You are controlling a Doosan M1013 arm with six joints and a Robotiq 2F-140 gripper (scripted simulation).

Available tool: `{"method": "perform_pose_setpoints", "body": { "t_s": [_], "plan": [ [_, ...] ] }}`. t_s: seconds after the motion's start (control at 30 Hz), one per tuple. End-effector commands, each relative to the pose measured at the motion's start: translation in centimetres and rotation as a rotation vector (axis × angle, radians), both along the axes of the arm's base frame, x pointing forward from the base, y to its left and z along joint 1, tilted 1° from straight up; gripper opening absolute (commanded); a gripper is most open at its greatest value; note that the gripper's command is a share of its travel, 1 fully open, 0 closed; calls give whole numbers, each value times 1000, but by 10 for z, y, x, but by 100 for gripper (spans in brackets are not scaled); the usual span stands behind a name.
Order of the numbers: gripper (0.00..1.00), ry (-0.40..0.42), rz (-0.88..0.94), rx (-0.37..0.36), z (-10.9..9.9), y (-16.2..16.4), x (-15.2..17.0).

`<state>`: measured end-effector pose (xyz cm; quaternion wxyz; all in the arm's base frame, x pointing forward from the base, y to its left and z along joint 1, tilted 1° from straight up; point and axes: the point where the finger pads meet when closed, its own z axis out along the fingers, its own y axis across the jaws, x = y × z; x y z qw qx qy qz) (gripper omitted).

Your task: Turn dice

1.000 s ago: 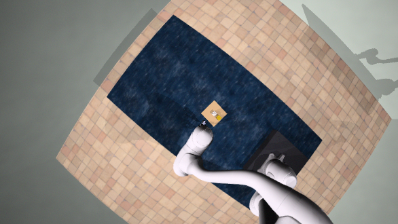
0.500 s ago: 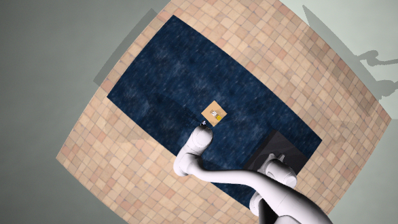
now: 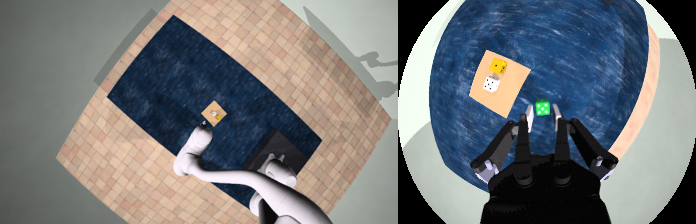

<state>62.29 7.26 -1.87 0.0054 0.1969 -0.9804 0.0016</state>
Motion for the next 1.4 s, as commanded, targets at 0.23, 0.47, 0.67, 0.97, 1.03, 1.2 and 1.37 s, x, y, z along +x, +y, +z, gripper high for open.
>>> {"method": "perform_pose_setpoints", "body": {
  "t_s": [0.23, 0.47, 0.67, 0.97, 1.03, 1.2, 1.37],
  "plan": [
    [28, 0, 0, 0, 0, 0, 0],
    [28, 0, 0, 0, 0, 0, 0],
    [28, 0, 0, 0, -2, 0, 0],
    [28, 0, 0, 0, -14, 0, 0],
    [28, 0, 0, 0, -18, 0, 0],
    [28, 0, 0, 0, -29, 0, 0],
    [28, 0, 0, 0, -35, 0, 0]
  ]
}}
